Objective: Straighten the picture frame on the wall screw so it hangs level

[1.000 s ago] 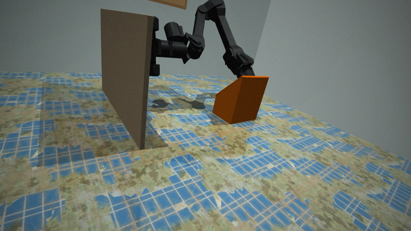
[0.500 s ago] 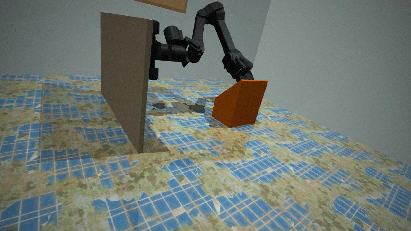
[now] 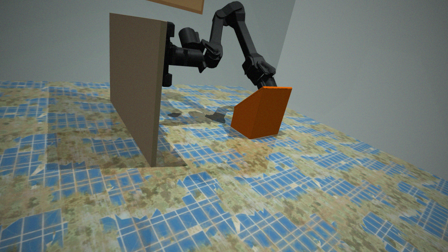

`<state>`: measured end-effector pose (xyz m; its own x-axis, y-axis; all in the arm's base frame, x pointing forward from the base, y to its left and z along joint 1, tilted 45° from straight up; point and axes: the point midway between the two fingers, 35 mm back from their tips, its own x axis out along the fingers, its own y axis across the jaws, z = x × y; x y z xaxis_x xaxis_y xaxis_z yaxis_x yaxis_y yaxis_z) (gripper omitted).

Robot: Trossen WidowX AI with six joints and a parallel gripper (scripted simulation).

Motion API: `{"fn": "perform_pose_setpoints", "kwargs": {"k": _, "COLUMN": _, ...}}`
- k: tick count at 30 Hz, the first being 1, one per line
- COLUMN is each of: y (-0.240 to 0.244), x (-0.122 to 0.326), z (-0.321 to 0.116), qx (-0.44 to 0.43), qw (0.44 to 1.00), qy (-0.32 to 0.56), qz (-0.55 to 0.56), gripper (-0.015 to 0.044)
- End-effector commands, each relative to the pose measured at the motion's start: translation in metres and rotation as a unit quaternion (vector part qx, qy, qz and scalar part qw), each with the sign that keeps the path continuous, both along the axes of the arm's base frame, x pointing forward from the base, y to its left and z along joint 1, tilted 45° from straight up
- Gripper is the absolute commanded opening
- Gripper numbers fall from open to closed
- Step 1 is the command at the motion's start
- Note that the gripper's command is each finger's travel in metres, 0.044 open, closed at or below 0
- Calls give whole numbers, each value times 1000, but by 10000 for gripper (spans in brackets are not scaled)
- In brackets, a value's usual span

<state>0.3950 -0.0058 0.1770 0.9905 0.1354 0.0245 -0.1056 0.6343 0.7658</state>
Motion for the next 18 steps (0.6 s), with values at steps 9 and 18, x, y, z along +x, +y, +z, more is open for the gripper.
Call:
{"fn": "perform_pose_setpoints", "kwargs": {"k": 9, "y": 0, "x": 0, "z": 0, "qx": -32, "qw": 999, "qy": -5, "qz": -3, "gripper": 0}}
{"fn": "perform_pose_setpoints", "kwargs": {"k": 18, "y": 1, "x": 0, "z": 1, "qx": -44, "qw": 999, "qy": -7, "qz": -1, "gripper": 26}}
